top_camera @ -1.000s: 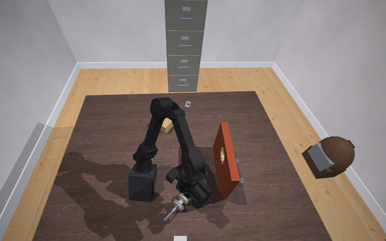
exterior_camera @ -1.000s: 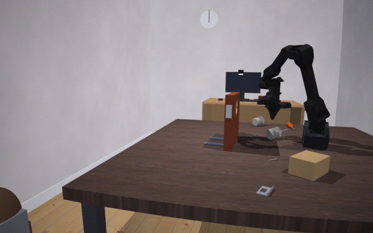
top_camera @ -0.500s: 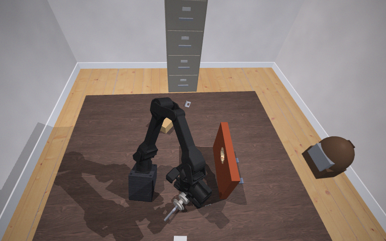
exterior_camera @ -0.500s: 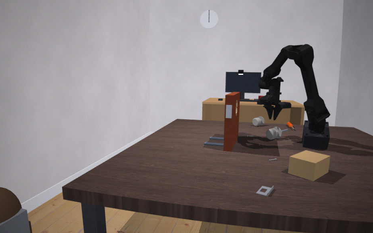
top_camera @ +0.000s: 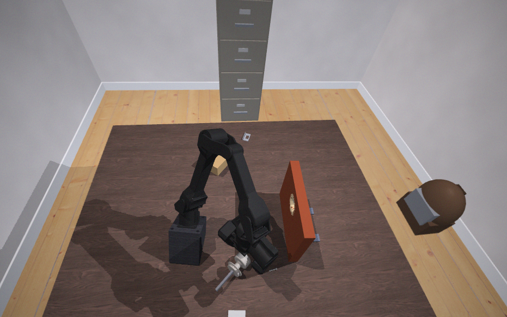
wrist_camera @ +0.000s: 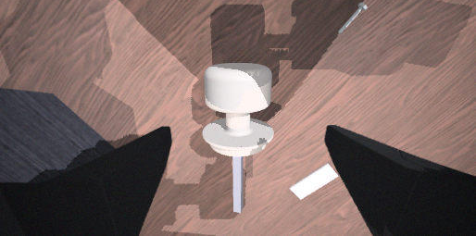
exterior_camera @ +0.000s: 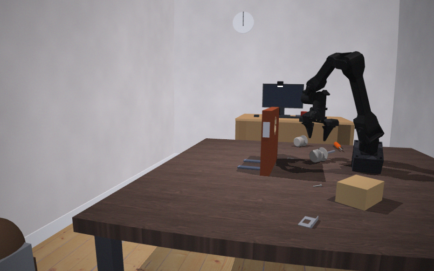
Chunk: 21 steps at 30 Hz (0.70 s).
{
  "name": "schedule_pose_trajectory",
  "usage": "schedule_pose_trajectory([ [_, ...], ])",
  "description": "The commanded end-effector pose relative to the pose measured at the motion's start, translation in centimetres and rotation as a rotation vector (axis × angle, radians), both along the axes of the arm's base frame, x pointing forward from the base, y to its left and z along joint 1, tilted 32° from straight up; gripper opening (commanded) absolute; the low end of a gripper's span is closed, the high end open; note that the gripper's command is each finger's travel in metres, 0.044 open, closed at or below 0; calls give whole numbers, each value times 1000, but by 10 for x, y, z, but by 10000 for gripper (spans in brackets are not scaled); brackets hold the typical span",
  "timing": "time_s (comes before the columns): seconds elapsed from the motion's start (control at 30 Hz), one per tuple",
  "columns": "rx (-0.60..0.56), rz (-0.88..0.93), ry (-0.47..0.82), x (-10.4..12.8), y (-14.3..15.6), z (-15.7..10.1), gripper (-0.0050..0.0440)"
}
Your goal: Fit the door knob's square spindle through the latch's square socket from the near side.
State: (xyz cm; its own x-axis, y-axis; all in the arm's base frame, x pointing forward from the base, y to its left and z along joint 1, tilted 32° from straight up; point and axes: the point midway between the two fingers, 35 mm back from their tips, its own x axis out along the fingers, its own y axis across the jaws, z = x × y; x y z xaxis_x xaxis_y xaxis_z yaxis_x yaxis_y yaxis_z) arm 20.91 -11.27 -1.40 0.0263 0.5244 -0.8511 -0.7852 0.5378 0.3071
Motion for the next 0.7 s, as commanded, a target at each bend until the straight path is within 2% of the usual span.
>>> schedule_pose_trajectory([
  [0.0,12,8,5,0,3,-5,440],
  [0.67,12,8,5,0,18,-28,440],
])
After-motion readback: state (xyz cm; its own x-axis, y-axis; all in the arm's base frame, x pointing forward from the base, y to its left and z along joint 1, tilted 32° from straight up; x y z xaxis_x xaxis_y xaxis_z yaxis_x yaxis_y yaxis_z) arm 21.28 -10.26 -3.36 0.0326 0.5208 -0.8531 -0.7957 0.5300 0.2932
